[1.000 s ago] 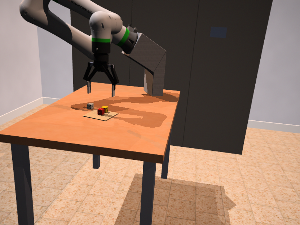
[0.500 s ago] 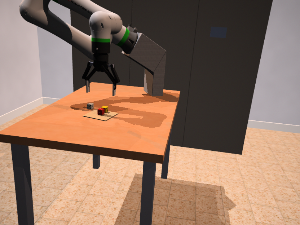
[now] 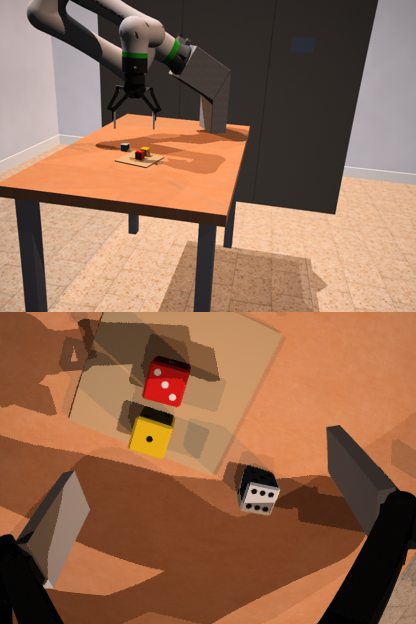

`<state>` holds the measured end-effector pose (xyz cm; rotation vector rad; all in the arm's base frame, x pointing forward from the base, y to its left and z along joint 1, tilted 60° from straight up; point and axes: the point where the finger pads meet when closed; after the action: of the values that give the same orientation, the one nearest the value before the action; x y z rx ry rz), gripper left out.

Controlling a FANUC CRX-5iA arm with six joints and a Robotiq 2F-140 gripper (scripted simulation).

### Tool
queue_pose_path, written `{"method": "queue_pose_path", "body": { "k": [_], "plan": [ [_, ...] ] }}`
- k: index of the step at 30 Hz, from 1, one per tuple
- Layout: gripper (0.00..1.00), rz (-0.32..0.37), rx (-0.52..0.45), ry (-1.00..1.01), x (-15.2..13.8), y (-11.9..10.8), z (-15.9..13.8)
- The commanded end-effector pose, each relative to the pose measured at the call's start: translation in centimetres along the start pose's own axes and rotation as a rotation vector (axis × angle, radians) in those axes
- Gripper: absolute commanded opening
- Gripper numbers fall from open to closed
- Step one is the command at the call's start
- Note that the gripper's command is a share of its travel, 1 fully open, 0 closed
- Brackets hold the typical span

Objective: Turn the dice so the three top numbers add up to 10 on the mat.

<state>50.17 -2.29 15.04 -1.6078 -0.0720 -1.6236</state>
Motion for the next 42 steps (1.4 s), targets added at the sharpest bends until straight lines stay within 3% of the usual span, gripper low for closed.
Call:
{"method": "queue_pose_path", "body": {
  "k": [1,15,26,36,37,42],
  "plan": [
    [1.00,0.013,-0.002,-0.173,0.7,0.0,-1.1],
    [1.00,0.014,0.001,-0.584,2.2,0.2,-4.1],
    [1.00,0.012,0.004,-1.015,3.4,0.4,-7.2],
    [1.00,0.012,0.004,-1.148,3.8,0.5,-8.2],
    [0.28,0.012,0.004,-1.148,3.8,0.5,-8.2],
    [0.28,0.012,0.004,-1.148,3.8,0.5,-8.2]
  ]
}}
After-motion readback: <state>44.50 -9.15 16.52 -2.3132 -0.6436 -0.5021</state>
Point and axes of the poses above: the point where the finger pads meet when closed, its own y axis out along the fingers, its own x axis across the jaws, z = x × y, and after that the axes turned 2 degrees about y, right-handed
